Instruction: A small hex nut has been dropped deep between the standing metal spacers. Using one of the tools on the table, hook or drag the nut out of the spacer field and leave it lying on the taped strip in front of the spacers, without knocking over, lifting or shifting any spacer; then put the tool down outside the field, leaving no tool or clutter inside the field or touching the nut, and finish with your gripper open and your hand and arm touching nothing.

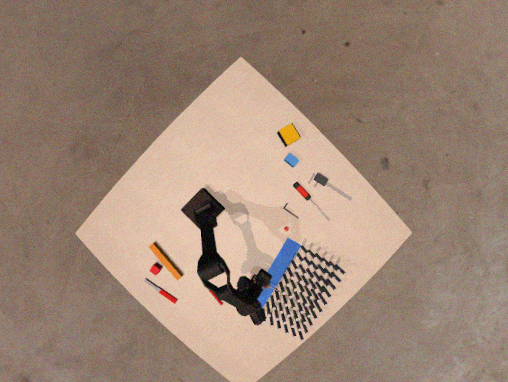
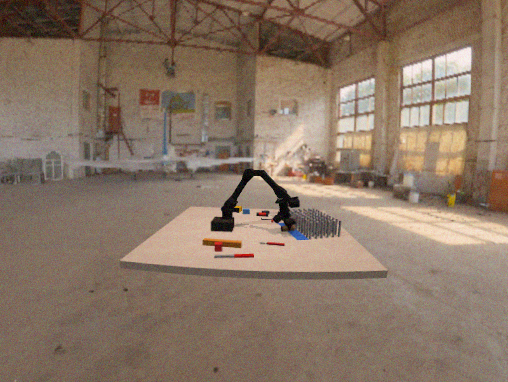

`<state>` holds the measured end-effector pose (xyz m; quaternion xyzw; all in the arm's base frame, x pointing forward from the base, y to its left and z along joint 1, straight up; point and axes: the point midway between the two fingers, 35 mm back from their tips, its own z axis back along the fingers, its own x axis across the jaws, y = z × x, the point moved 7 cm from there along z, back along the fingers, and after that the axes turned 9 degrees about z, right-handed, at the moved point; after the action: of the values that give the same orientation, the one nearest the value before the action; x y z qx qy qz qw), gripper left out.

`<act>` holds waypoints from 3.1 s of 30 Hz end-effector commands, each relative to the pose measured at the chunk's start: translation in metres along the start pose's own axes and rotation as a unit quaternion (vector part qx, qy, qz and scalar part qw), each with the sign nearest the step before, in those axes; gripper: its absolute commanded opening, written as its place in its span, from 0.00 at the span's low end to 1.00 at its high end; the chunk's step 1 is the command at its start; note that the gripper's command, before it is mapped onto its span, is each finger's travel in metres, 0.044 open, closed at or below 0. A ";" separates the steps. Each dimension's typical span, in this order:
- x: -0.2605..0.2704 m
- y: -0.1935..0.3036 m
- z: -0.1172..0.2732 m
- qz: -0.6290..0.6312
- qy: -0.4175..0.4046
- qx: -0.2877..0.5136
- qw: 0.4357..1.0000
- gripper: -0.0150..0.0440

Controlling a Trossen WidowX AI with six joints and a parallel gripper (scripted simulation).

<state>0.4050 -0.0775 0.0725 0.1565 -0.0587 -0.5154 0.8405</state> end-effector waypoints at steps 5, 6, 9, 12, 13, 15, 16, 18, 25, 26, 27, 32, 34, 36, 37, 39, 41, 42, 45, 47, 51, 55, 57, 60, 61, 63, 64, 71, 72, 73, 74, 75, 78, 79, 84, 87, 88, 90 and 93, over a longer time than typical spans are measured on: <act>0.001 -0.004 -0.012 -0.002 0.000 -0.003 1.000 0.25; 0.001 -0.005 -0.014 -0.002 0.000 -0.003 1.000 0.25; 0.001 -0.006 -0.015 -0.002 0.000 -0.002 1.000 0.25; 0.001 -0.005 -0.015 -0.002 0.000 -0.002 1.000 0.25; 0.001 -0.005 -0.015 -0.002 0.000 -0.002 1.000 0.25; 0.001 -0.005 -0.015 -0.002 0.000 -0.002 1.000 0.25; 0.001 -0.005 -0.015 -0.002 0.000 -0.002 1.000 0.25; 0.000 -0.006 -0.015 -0.002 0.000 -0.002 1.000 0.25; -0.002 -0.008 -0.014 -0.002 0.000 -0.002 1.000 0.25; -0.002 -0.009 -0.014 -0.002 0.000 -0.003 1.000 0.25; -0.002 -0.009 -0.014 -0.002 0.000 -0.003 1.000 0.25; -0.004 -0.011 -0.013 -0.002 0.000 -0.003 1.000 0.25; -0.004 -0.012 -0.013 -0.002 0.000 -0.003 1.000 0.25; -0.005 -0.012 -0.013 -0.002 0.000 -0.003 1.000 0.25; -0.005 -0.013 -0.013 -0.002 0.000 -0.003 1.000 0.25; -0.006 -0.013 -0.013 -0.002 0.000 -0.003 1.000 0.25; -0.006 -0.014 -0.012 -0.002 0.000 -0.003 1.000 0.25; -0.006 -0.015 -0.012 -0.002 0.000 -0.003 1.000 0.25; -0.007 -0.016 -0.012 -0.002 0.000 -0.003 1.000 0.25; -0.008 -0.017 -0.012 -0.002 0.000 -0.003 1.000 0.25; -0.009 -0.018 -0.011 -0.002 0.000 -0.003 1.000 0.25; -0.009 -0.020 -0.011 -0.002 0.001 -0.004 1.000 0.25; -0.010 -0.021 -0.011 -0.002 0.001 -0.004 1.000 0.25; -0.010 -0.023 -0.010 -0.001 0.001 -0.004 1.000 0.25; -0.010 -0.023 -0.010 -0.001 0.001 -0.004 1.000 0.25; -0.011 -0.024 -0.010 -0.001 0.001 -0.004 1.000 0.25; -0.011 -0.024 -0.010 -0.001 0.001 -0.004 1.000 0.25; -0.012 -0.028 -0.009 -0.001 0.001 -0.004 1.000 0.25; -0.012 -0.029 -0.009 -0.001 0.001 -0.004 1.000 0.25; -0.012 -0.029 -0.008 -0.001 0.001 -0.004 1.000 0.25; -0.012 -0.030 -0.008 -0.001 0.001 -0.004 1.000 0.25; -0.012 -0.030 -0.008 -0.001 0.001 -0.004 1.000 0.25; -0.013 -0.032 -0.008 -0.001 0.001 -0.004 1.000 0.25; -0.013 -0.032 -0.008 -0.001 0.001 -0.005 1.000 0.25; -0.014 -0.035 -0.007 -0.001 0.001 -0.005 1.000 0.25; -0.014 -0.037 -0.006 -0.001 0.001 -0.005 1.000 0.25; -0.014 -0.037 -0.006 -0.001 0.001 -0.005 1.000 0.25; -0.014 -0.038 -0.006 -0.001 0.001 -0.005 1.000 0.25; -0.015 -0.040 -0.005 -0.001 0.001 -0.005 1.000 0.25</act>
<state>0.3694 -0.0803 0.0552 0.1523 -0.0558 -0.5176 0.8401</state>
